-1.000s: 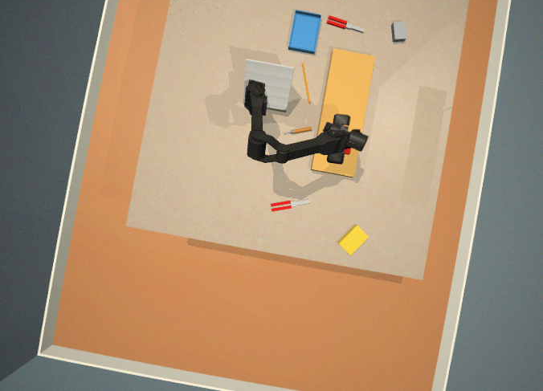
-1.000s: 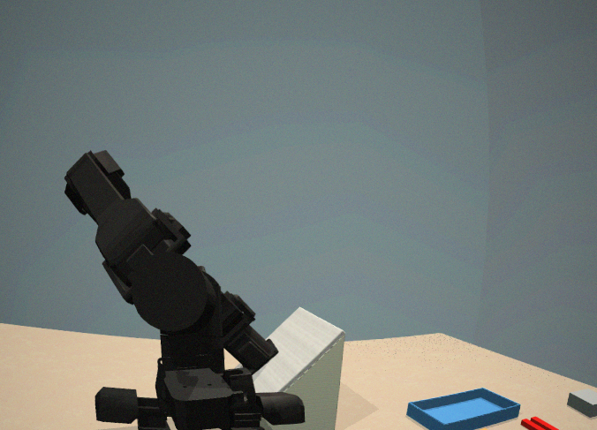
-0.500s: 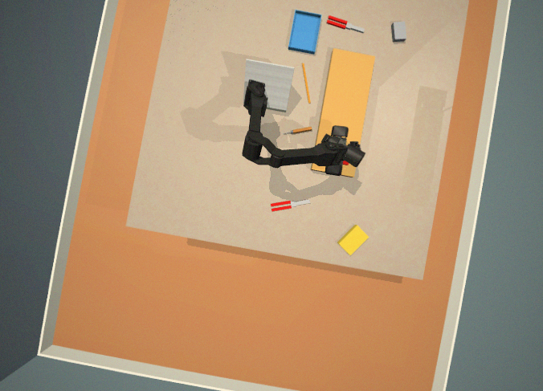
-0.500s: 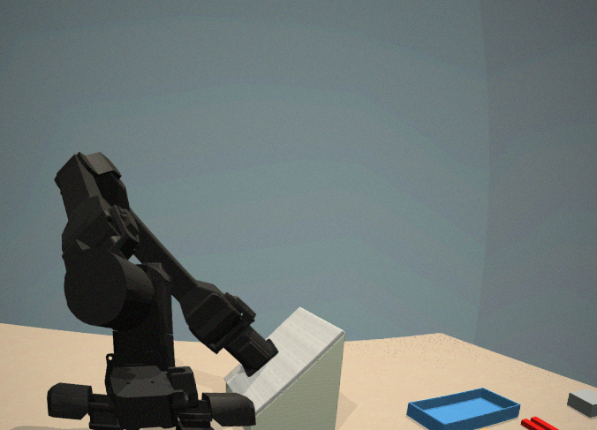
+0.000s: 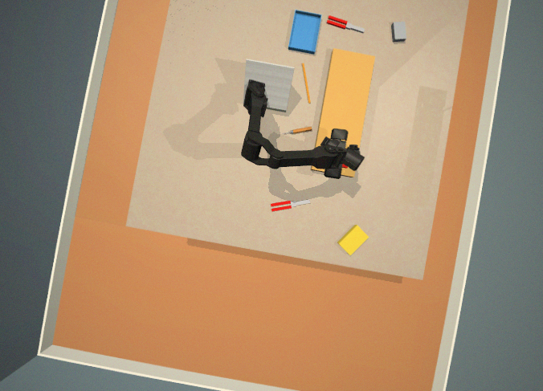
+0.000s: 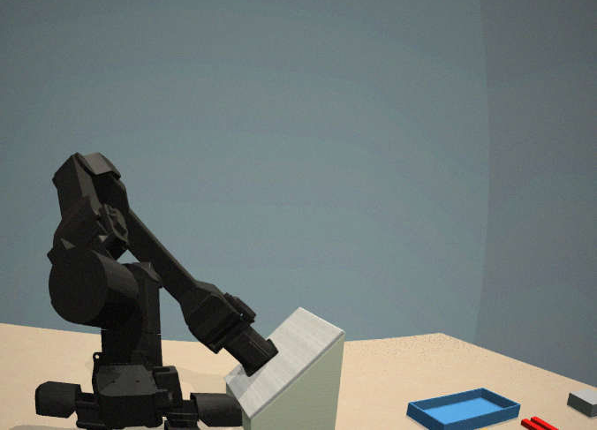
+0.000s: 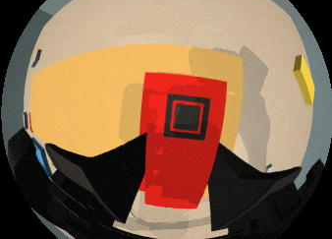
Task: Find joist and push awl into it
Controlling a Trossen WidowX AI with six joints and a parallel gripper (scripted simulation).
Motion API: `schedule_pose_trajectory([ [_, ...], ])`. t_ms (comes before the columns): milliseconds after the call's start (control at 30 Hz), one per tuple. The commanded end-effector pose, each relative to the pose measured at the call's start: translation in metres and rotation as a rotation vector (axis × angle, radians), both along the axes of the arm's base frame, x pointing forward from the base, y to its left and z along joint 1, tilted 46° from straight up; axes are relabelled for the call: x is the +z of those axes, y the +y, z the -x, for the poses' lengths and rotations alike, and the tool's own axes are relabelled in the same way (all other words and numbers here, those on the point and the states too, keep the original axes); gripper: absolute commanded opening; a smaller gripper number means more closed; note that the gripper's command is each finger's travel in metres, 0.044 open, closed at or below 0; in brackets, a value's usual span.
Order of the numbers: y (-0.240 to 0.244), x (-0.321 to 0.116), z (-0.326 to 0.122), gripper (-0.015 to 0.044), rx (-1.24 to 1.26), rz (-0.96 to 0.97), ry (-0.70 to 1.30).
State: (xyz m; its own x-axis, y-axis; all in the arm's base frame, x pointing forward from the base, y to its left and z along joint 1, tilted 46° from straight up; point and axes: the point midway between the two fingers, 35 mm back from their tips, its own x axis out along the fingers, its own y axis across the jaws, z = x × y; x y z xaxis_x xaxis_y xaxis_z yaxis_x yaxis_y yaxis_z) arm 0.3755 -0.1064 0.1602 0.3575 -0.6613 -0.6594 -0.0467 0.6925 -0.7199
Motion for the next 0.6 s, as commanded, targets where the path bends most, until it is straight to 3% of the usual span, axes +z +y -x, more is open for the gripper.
schedule_pose_trajectory([
  [0,0.002,0.001,0.0,0.0,0.0,-0.001,0.001],
  [567,0.057,0.059,0.005,0.0,-0.006,-0.006,-0.001],
])
